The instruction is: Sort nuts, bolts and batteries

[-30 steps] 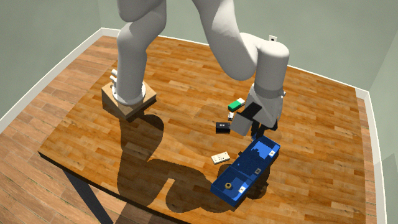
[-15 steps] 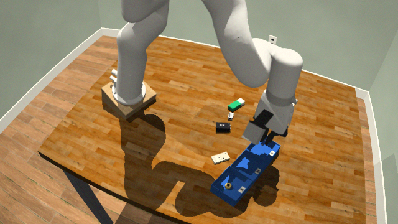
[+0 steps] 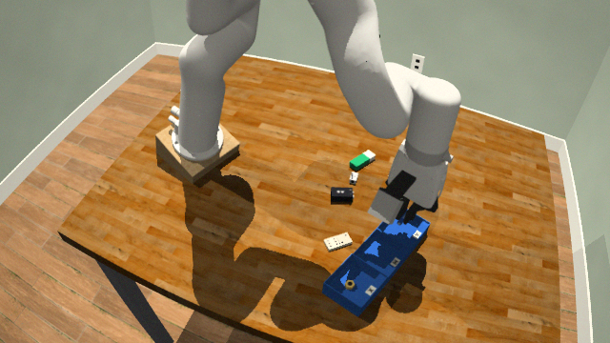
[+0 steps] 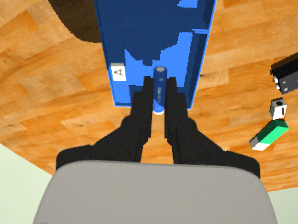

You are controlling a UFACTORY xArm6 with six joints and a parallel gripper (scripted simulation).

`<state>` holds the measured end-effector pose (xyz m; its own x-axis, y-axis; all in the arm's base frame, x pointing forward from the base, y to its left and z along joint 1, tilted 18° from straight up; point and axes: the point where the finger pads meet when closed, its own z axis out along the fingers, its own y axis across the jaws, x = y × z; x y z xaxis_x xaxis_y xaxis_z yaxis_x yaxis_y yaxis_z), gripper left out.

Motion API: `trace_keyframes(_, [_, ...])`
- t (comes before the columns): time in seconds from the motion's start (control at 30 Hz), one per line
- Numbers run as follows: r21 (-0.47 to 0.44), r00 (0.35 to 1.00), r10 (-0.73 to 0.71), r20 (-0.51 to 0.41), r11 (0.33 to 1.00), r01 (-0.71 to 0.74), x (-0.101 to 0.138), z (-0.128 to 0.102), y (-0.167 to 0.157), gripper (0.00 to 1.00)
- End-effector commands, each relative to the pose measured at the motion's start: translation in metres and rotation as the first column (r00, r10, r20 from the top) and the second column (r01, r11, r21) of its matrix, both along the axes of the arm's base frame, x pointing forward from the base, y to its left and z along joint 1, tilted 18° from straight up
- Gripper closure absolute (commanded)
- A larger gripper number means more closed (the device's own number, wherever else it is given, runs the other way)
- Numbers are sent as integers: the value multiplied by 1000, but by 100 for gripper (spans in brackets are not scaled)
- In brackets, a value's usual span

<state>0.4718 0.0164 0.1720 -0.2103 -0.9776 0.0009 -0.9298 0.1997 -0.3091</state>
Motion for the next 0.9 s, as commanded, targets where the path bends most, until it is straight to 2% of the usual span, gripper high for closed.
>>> trace_keyframes(0.0, [0, 1000, 0, 4, 1000, 0, 4, -8, -1, 100])
trace_keyframes(0.47, [0, 1000, 0, 4, 1000, 0, 12, -31, -2, 100])
trace_keyframes(0.87, [0, 1000, 0, 4, 1000, 0, 10, -32, -2, 100])
